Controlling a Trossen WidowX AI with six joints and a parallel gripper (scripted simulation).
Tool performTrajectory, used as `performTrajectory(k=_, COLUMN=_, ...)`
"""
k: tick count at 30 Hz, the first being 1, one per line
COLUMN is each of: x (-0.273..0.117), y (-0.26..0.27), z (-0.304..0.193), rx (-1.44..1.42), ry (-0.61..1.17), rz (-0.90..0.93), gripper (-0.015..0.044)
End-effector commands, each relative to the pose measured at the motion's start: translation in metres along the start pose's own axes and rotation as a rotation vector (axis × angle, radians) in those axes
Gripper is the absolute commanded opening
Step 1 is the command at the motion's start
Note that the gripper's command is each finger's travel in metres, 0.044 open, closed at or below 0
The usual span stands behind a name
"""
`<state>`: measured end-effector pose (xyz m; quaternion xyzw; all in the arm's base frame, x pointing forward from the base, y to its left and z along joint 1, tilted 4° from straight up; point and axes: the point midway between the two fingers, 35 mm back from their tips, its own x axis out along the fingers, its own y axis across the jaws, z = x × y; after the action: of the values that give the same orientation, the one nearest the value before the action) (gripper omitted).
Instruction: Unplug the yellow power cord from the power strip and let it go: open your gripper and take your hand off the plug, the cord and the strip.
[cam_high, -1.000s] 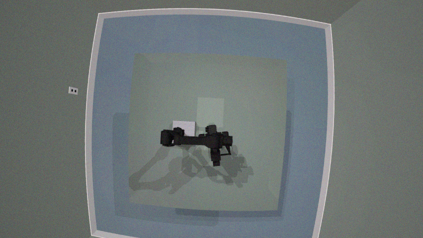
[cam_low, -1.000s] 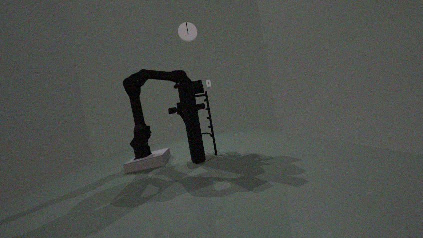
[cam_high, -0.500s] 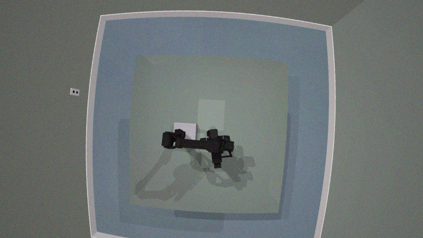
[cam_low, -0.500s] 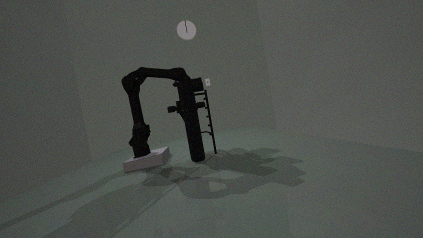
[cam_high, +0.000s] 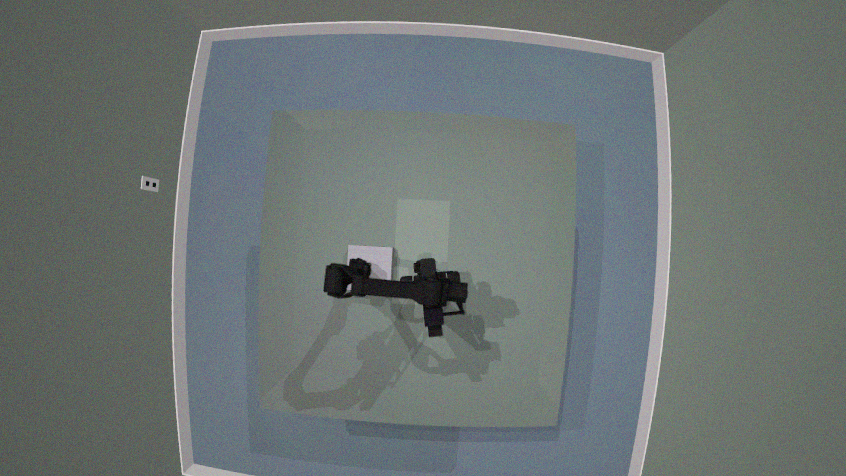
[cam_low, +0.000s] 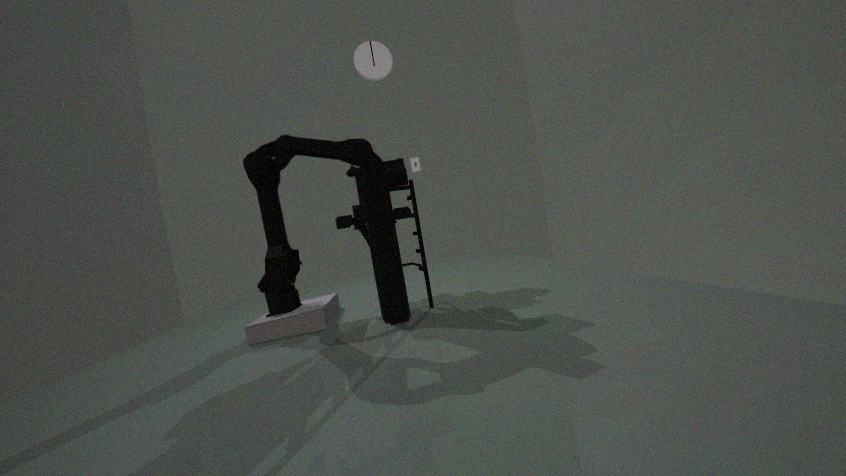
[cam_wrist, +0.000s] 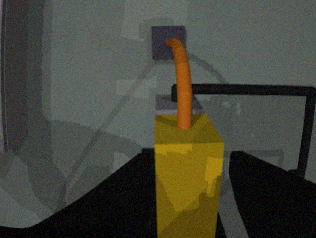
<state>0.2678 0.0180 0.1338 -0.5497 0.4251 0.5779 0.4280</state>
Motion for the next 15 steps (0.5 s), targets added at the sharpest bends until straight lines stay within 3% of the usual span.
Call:
performTrajectory(k=1, x=-0.0001, y=0.0, z=0.0, rx=0.0, ry=0.0, rz=0.0, gripper=0.0107)
performTrajectory(k=12, x=-0.0001, y=-0.0001, z=0.0003, rx=0.0, ry=0.0, rz=0.0, gripper=0.0)
performTrajectory(k=15, x=-0.0001, y=-0.0004, z=0.0027, rx=0.0, ry=0.0, rz=0.0, gripper=0.0)
